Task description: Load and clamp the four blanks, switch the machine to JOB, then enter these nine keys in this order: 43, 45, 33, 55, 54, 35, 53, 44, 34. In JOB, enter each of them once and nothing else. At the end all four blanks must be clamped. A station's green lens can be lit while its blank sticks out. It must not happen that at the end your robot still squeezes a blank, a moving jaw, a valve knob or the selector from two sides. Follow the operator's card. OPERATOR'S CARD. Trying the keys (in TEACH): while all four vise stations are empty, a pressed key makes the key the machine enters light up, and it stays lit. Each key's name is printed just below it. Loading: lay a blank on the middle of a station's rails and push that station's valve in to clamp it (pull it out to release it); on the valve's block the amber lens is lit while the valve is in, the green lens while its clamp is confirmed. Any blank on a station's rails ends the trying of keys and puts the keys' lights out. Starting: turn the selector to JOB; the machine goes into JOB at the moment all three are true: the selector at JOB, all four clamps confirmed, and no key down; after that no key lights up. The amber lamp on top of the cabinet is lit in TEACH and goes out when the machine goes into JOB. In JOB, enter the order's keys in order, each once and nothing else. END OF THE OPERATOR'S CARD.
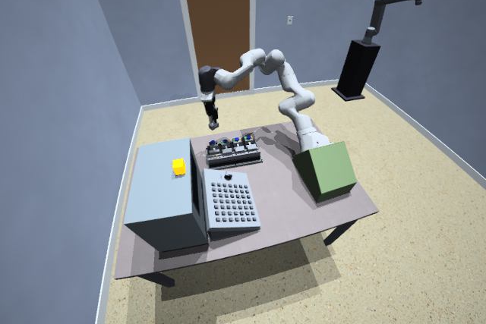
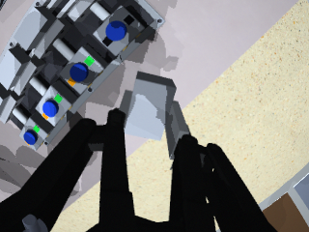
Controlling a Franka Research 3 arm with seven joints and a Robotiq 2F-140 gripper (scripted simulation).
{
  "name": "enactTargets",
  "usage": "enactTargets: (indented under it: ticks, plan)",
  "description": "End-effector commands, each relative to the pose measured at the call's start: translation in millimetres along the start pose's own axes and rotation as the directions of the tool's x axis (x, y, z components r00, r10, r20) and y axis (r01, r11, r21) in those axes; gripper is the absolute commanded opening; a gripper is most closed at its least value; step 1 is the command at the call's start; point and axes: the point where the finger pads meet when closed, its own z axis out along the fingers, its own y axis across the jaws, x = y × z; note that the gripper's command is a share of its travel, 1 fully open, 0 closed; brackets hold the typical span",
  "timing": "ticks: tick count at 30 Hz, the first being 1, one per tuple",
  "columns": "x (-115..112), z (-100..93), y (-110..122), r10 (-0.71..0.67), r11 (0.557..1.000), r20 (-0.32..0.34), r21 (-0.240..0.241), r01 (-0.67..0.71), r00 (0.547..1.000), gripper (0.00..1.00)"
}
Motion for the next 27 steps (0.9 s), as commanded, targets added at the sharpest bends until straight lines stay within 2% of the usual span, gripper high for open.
enactTargets:
  ticks: [1, 5, 10, 12, 15, 19, 27]
  plan:
    - [29.0, -7.5, -27.7, 0.126, 0.992, -0.01, -0.002, -0.126, 0.992, 0.0]
    - [72.3, -9.2, -77.2, 0.318, 0.948, -0.012, -0.001, -0.318, 0.948, 0.0]
    - [111.4, -5.3, -133.2, 0.387, 0.922, -0.002, -0.001, -0.387, 0.922, 0.0]
    - [111.4, -5.3, -133.2, 0.387, 0.922, -0.002, -0.001, -0.387, 0.922, 0.0]
    - [119.4, -3.7, -146.3, 0.463, 0.886, -0.002, -0.001, -0.463, 0.886, 0.0]
    - [120.1, -3.5, -147.5, 0.543, 0.84, -0.007, 0.004, -0.543, 0.84, 0.0]
    - [120.1, -3.5, -147.5, 0.543, 0.84, -0.007, 0.004, -0.543, 0.84, 0.0]
